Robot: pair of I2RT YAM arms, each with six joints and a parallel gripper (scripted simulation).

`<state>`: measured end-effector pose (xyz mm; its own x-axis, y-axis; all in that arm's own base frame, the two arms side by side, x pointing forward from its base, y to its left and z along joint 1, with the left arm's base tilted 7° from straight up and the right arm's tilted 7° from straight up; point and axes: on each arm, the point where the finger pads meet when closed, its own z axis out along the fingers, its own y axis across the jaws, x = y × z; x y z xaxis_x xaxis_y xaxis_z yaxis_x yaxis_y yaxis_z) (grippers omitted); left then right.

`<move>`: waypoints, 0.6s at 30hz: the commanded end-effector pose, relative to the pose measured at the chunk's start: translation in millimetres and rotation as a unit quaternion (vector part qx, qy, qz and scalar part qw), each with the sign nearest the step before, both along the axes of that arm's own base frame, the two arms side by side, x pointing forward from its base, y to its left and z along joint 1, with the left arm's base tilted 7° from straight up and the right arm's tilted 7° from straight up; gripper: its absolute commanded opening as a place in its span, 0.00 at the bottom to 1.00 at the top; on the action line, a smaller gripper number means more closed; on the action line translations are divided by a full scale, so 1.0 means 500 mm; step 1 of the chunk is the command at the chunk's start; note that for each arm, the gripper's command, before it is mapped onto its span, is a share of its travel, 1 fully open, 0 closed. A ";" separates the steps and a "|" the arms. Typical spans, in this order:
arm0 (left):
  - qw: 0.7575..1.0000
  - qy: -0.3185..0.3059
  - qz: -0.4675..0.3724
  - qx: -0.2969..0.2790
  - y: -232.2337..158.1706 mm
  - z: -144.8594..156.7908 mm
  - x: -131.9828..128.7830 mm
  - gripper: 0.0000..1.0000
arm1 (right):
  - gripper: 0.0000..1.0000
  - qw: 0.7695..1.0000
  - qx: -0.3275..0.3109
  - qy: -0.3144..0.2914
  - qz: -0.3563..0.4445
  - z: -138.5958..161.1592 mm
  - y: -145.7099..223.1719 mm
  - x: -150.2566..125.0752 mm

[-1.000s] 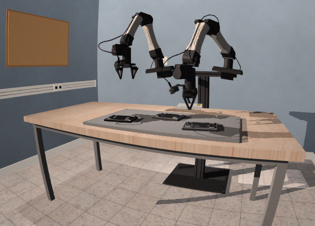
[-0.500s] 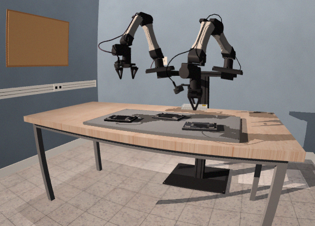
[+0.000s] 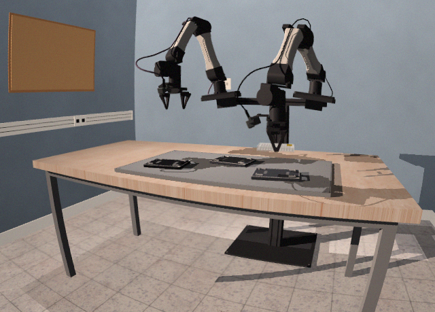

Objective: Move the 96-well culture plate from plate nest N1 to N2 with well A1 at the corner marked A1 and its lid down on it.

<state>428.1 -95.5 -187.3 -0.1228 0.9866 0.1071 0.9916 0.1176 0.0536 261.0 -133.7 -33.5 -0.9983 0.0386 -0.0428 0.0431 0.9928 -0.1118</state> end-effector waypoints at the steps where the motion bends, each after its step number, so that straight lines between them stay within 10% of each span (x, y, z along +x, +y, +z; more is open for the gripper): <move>1: 1.000 0.010 -0.007 0.002 0.016 -0.013 0.009 0.00 | 1.00 1.000 -0.001 -0.004 0.005 0.007 0.001 0.006; 18: 1.000 0.008 -0.009 0.000 0.009 -0.013 0.012 0.00 | 1.00 1.000 -0.001 -0.004 0.005 0.007 0.001 0.006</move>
<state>429.9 -89.6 -188.6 -0.1087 0.9876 0.1132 0.9937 0.1047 0.0408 261.0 -133.7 -33.5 -0.9983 0.0386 -0.0428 0.0431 0.9928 -0.1118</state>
